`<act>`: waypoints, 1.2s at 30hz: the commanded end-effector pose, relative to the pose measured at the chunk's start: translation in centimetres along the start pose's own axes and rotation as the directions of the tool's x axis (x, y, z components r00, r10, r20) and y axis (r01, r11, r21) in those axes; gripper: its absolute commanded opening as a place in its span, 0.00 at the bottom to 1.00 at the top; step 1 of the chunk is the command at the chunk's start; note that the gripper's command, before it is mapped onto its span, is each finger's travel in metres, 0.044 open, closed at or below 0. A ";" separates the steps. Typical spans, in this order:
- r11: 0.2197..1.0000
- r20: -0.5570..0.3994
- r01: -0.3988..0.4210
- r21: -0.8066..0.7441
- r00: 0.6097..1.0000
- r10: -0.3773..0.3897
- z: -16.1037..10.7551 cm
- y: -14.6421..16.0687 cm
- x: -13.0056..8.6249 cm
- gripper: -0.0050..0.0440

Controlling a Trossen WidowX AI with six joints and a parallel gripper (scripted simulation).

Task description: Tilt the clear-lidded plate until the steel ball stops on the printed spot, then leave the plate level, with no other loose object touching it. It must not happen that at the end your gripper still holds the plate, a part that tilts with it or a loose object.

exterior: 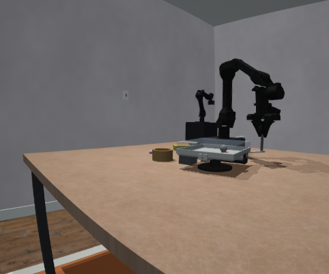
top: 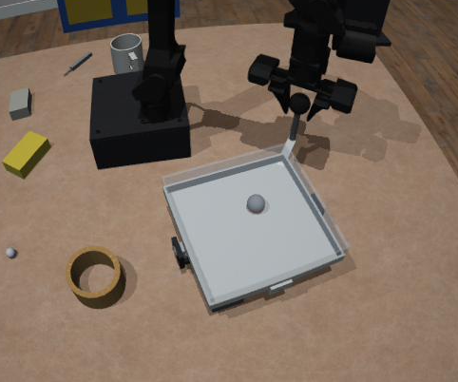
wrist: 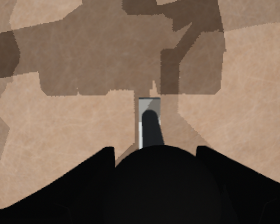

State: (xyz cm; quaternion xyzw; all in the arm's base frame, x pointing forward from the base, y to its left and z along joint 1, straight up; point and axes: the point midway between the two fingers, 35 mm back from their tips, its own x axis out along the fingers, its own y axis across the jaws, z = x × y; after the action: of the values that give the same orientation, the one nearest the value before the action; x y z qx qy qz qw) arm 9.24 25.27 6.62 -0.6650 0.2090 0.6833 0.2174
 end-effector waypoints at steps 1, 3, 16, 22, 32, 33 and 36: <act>1.000 -0.004 -0.004 -0.002 1.000 0.004 -0.1 0.1 0.1 0.61; 1.000 -0.004 -0.004 -0.002 1.000 0.004 -0.1 0.1 0.1 0.61; 1.000 -0.032 -0.006 -0.002 0.999 0.006 0.0 0.1 -0.1 0.71; 1.000 -0.032 -0.006 -0.002 0.999 0.006 0.0 0.1 -0.8 0.71; 1.000 -0.032 -0.006 -0.002 0.999 0.006 0.0 0.1 -2.4 0.71; 1.000 -0.032 -0.006 -0.002 0.999 0.006 0.0 0.1 -2.6 0.71; 1.000 -0.032 -0.006 -0.002 0.999 0.006 0.0 0.1 -2.9 0.71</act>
State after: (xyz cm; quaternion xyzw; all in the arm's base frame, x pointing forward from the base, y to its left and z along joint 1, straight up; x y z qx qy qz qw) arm 9.17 25.10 8.92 -0.6743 0.2162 0.6749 0.2076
